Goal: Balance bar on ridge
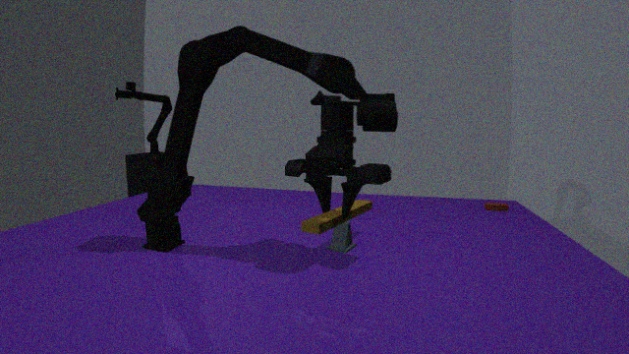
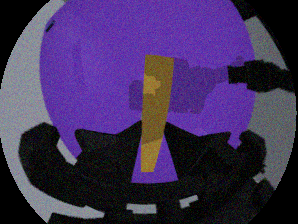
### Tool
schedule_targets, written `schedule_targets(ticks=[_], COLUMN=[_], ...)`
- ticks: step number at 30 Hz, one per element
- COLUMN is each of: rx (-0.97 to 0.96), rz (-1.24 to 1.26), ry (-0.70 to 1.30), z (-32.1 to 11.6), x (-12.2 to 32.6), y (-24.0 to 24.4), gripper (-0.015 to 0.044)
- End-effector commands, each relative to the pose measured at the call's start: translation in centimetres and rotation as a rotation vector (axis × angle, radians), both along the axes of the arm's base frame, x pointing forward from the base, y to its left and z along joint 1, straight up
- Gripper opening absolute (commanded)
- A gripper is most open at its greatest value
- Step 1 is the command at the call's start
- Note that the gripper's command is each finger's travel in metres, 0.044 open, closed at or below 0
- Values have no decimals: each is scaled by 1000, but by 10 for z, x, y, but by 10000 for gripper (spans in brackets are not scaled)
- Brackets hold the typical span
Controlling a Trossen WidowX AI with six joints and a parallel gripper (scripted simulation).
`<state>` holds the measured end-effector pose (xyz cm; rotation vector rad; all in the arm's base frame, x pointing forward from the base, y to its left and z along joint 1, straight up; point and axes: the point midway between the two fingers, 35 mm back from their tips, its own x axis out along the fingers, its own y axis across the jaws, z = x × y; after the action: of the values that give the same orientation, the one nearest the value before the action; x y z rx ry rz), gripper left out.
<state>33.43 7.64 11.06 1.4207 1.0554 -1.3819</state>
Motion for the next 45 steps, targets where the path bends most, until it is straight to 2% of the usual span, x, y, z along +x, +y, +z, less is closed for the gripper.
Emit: schedule_targets(ticks=[1,45], rx=[4,4], rz=[-3,-3], ry=[-4,-4], z=[0,-3], x=[1,1], y=[1,1], gripper=[0,0])
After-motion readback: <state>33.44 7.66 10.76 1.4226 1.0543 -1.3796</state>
